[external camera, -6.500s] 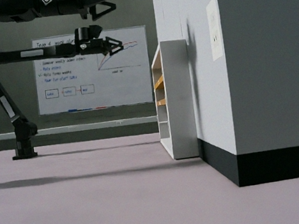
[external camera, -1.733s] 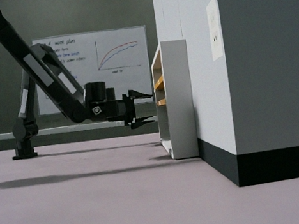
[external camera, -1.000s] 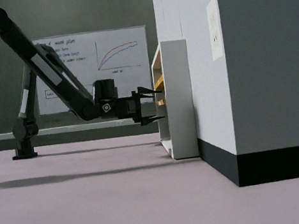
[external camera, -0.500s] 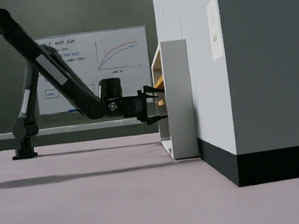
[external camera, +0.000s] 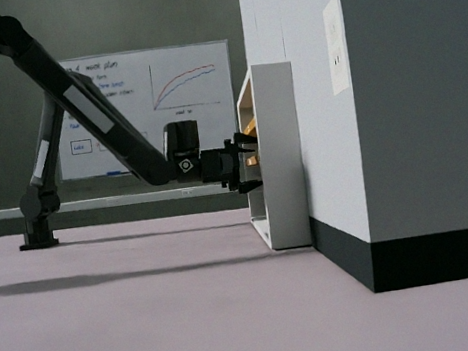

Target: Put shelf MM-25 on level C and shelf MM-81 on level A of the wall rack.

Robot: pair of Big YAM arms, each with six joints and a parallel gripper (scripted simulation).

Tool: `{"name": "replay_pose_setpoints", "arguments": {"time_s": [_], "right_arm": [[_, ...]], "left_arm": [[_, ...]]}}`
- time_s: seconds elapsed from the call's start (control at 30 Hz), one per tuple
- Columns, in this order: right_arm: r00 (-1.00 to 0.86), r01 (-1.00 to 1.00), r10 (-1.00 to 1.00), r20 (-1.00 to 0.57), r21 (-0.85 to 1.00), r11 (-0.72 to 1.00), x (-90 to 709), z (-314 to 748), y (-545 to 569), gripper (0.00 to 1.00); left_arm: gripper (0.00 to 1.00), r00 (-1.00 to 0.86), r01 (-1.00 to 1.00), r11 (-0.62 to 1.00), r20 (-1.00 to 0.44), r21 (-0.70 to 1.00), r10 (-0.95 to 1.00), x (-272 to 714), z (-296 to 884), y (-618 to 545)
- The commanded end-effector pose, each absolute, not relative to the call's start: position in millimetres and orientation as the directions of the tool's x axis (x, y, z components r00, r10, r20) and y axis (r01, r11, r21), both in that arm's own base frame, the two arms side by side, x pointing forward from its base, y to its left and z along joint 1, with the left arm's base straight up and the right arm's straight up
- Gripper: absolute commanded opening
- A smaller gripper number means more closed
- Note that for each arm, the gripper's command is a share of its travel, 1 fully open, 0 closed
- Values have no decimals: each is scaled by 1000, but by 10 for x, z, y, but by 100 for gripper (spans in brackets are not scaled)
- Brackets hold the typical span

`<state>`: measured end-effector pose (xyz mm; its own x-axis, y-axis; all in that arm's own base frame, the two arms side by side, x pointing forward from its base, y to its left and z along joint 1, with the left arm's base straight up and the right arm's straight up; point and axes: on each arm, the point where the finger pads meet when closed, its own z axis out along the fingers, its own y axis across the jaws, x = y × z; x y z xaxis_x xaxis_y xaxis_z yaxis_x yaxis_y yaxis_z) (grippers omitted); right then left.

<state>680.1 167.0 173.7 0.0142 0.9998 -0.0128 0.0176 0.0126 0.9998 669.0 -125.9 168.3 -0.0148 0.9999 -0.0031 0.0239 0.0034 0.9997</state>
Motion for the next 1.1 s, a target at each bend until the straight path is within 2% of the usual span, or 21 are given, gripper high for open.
{"name": "replay_pose_setpoints", "arguments": {"time_s": [0.0,0.07,0.2,0.27,0.37,0.6,0.67,0.73,0.77,0.87,0.9,0.93,0.97,1.0,1.07], "right_arm": [[21,-14,1000,5,1000,-4,7081,1900,1659,84],[24,-18,1000,6,1000,-6,7044,1925,1636,84],[16,-21,1000,7,1000,-7,6975,1945,1684,51],[16,-21,1000,7,1000,-7,6975,1945,1684,51],[15,-19,1000,6,1000,-6,6959,1935,1688,27],[13,-14,1000,5,1000,-5,6921,1914,1697,7],[15,-14,1000,5,1000,-5,6916,1915,1685,1],[15,-14,1000,5,1000,-5,6909,1923,1683,0],[15,-14,1000,5,1000,-5,6904,1927,1683,11],[15,-14,1000,5,1000,-5,6900,1932,1683,12],[15,-14,1000,5,1000,-5,6900,1932,1683,12],[15,-14,1000,5,1000,-5,6900,1932,1683,12],[15,-14,1000,5,1000,-5,6894,1936,1683,12],[15,-14,1000,5,1000,-5,6886,1941,1683,12],[15,-15,1000,5,1000,-5,6864,1956,1684,12]], "left_arm": [[84,-19,-24,6,-6,1000,1000,6982,1912,-1250],[84,-18,-24,6,-6,1000,1000,7012,1913,-1252],[84,-16,-22,6,-6,1000,1000,7088,1925,-1277],[84,-16,-22,6,-6,1000,1000,7088,1925,-1277],[84,-18,-33,8,-9,999,1000,6984,2043,-1237],[27,-12,-39,10,-10,999,1000,6946,2047,-1277],[21,-11,-25,7,-7,1000,1000,6940,1972,-1295],[18,-11,-24,6,-6,1000,1000,6932,1974,-1294],[15,-11,-23,6,-6,1000,1000,6925,1975,-1293],[15,-11,-23,6,-6,1000,1000,6917,1977,-1292],[12,-11,-23,6,-6,1000,1000,6914,1977,-1292],[1,-11,-23,6,-6,1000,1000,6912,1977,-1292],[0,-11,-23,6,-6,1000,1000,6903,1981,-1291],[11,-11,-23,6,-6,1000,1000,6892,1985,-1291],[12,-11,-23,6,-6,1000,1000,6870,2001,-1292]]}}
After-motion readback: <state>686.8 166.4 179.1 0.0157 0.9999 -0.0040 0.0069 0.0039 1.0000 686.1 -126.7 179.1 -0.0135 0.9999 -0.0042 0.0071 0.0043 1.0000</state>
